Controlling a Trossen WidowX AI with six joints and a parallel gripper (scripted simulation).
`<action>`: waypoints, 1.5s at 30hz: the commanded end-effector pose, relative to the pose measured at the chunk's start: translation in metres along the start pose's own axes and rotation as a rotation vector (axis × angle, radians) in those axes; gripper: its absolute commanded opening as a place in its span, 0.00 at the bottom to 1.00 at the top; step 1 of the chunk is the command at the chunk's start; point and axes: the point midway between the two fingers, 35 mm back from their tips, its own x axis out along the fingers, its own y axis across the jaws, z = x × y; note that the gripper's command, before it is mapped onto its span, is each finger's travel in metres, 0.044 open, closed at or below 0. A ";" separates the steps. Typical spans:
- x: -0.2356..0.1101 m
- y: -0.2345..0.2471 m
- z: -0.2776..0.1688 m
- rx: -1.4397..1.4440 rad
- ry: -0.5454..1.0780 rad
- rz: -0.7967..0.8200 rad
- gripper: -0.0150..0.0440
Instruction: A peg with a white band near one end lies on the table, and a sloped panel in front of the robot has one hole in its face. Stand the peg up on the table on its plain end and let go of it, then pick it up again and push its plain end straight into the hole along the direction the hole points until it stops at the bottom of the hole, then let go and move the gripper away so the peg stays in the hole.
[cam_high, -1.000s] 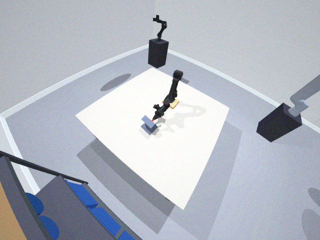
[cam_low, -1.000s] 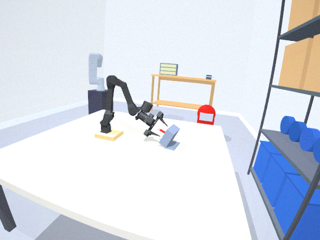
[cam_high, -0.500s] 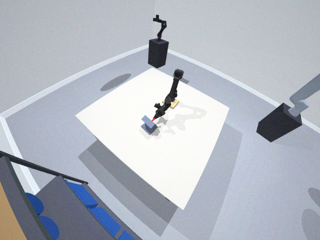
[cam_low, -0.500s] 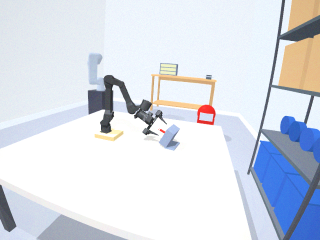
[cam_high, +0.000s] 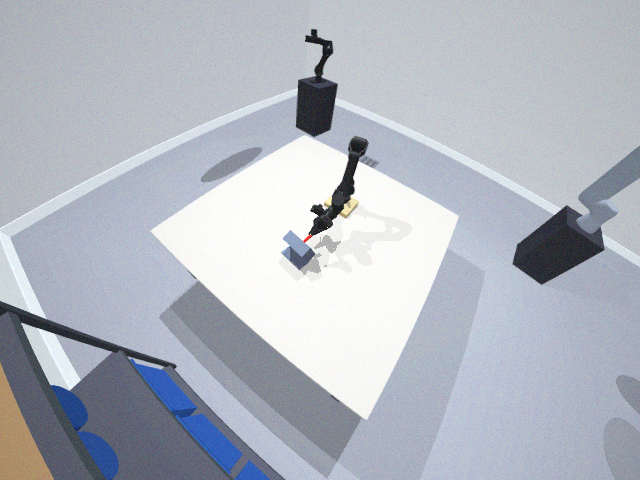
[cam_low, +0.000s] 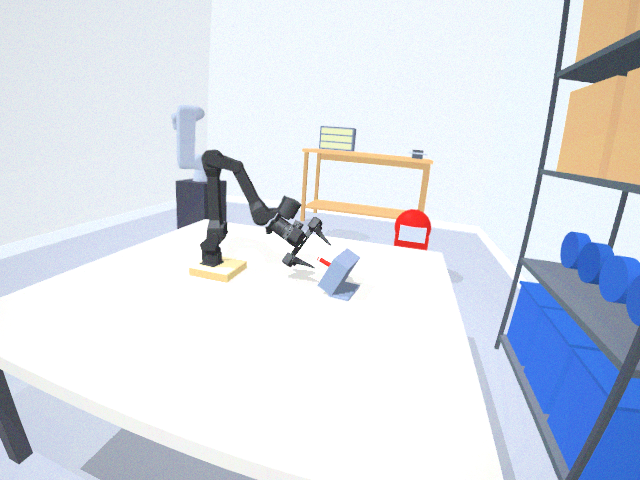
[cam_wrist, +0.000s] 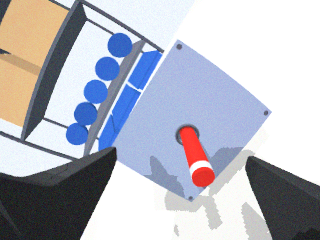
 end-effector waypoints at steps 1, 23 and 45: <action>-0.005 0.000 0.000 0.004 0.000 -0.003 1.00; -0.024 0.003 -0.001 0.001 0.002 -0.005 1.00; -0.044 0.005 -0.001 -0.001 0.004 -0.007 1.00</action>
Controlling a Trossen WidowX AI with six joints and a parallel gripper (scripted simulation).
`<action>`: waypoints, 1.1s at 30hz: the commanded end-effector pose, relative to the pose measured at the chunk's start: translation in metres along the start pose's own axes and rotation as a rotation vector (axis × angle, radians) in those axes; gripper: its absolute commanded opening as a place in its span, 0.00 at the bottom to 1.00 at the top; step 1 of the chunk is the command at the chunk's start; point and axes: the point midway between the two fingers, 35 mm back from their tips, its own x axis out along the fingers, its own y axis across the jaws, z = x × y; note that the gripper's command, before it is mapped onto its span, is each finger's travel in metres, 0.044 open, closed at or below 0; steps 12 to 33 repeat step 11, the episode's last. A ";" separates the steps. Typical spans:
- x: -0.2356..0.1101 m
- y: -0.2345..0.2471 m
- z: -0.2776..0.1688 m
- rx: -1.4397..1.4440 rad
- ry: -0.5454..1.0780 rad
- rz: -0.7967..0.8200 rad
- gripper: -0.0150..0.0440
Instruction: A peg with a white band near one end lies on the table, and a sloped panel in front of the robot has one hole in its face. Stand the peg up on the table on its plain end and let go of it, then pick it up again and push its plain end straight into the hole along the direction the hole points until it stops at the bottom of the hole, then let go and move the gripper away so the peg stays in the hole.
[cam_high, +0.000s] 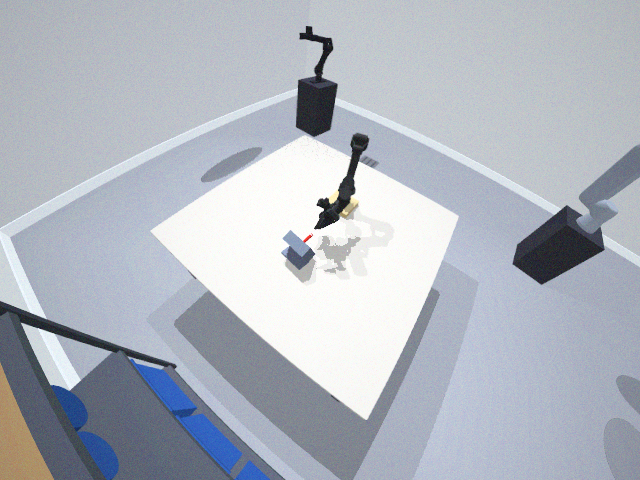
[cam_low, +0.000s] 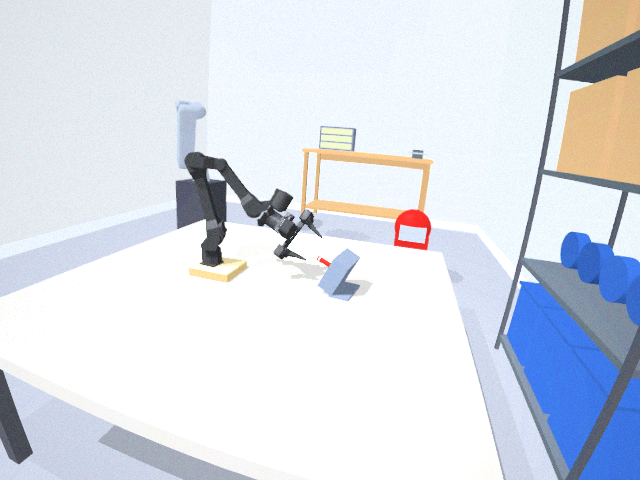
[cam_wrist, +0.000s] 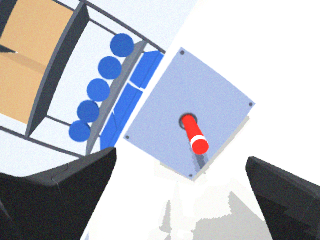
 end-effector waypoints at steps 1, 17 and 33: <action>-0.005 0.000 0.000 0.004 -0.001 -0.001 1.00; -0.013 0.000 0.000 0.003 0.000 -0.001 1.00; -0.013 0.000 0.000 0.003 0.000 -0.001 1.00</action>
